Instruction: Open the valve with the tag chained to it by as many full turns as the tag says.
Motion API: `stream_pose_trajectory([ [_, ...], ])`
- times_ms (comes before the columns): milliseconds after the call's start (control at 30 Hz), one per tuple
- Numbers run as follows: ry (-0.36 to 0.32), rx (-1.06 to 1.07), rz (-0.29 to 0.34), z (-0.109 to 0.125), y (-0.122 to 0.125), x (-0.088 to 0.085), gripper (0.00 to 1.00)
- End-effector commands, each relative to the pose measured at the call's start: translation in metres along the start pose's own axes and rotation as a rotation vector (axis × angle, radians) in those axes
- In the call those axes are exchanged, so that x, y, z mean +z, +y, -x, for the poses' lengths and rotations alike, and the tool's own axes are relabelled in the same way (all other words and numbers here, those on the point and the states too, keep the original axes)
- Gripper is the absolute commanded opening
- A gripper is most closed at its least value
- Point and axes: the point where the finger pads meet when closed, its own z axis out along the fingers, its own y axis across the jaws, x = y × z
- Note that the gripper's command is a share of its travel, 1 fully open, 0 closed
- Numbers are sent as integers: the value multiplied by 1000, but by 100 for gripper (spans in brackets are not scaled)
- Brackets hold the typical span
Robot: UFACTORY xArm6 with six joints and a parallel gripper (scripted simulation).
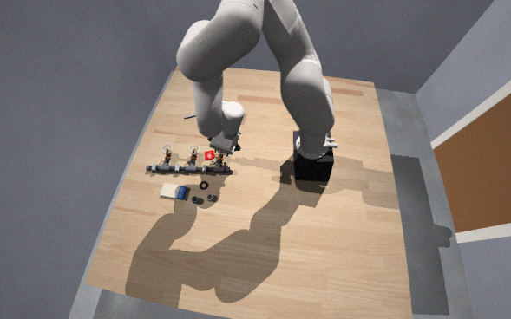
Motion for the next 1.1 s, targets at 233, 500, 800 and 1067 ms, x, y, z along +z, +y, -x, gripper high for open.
stream_pose_trajectory([
  [233,-5,-1,5,0,1,0,100],
  [500,-5,-1,5,0,1,0,100],
  [800,-5,2,5,0,1,0,100],
  [1067,-5,60,5,0,1,0,100],
])
